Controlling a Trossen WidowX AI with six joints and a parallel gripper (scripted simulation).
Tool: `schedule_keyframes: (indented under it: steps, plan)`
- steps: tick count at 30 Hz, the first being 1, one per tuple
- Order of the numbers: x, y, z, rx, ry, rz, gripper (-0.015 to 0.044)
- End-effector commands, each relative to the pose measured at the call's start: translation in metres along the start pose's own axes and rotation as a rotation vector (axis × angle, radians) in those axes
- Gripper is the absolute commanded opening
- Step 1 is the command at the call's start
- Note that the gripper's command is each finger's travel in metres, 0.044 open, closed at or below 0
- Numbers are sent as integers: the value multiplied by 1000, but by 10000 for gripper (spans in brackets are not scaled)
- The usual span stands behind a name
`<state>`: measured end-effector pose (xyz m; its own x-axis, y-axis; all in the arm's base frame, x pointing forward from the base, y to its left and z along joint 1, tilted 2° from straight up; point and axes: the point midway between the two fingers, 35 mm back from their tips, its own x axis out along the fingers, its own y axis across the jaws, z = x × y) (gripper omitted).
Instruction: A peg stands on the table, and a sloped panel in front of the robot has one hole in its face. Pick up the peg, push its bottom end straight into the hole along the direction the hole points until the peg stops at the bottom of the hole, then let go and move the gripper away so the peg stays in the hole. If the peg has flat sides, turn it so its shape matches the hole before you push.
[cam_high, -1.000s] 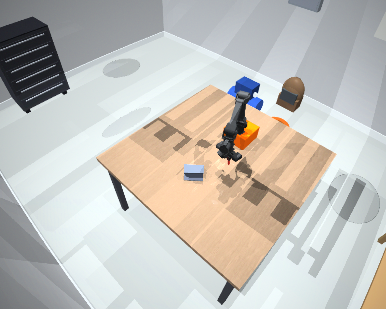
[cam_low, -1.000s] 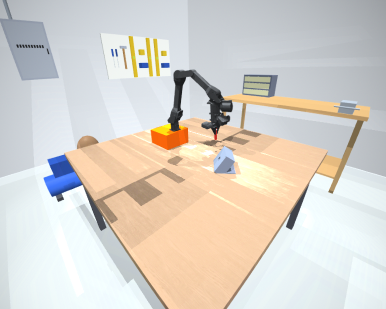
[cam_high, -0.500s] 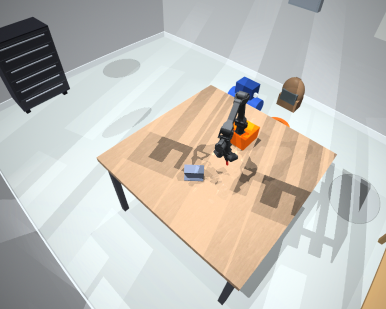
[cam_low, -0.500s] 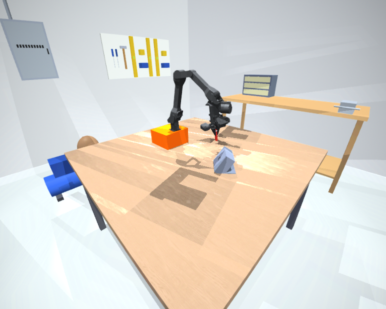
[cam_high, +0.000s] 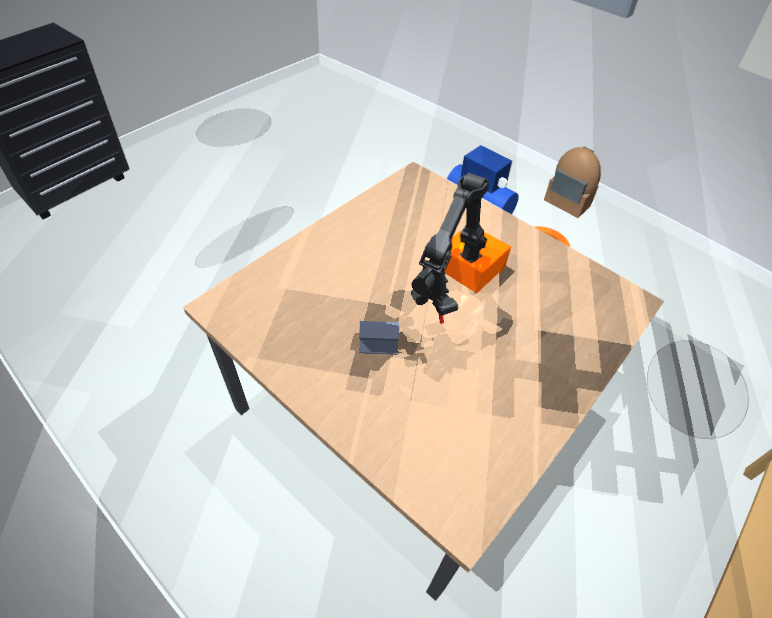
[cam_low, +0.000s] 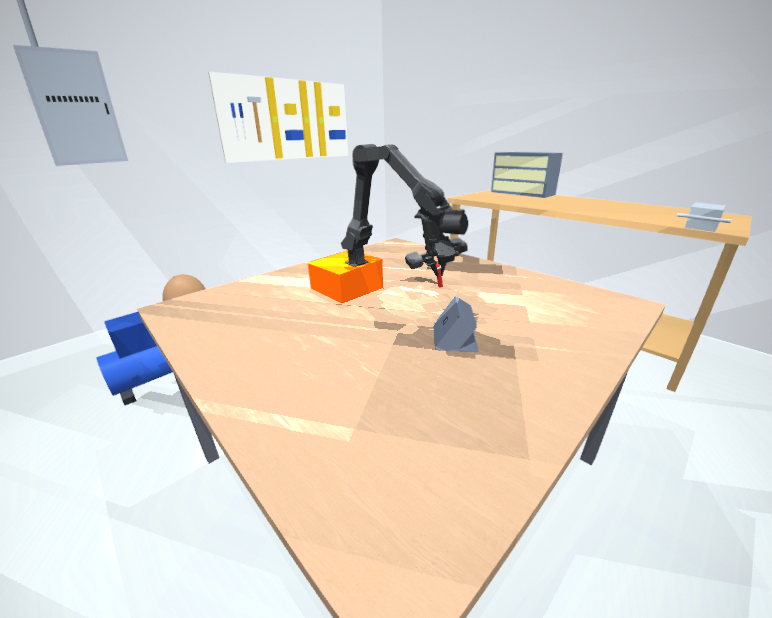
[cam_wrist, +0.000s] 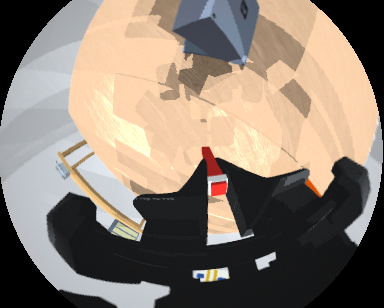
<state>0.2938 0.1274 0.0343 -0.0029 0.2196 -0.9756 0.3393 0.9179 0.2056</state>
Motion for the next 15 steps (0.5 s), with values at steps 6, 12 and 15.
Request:
schedule_keyframes:
  steps: [6,12,15]
  plan:
    - [3,-7,7,109,21,36,0]
    - [3,-10,13,173,26,61,0]
    - [2,-12,16,205,29,74,0]
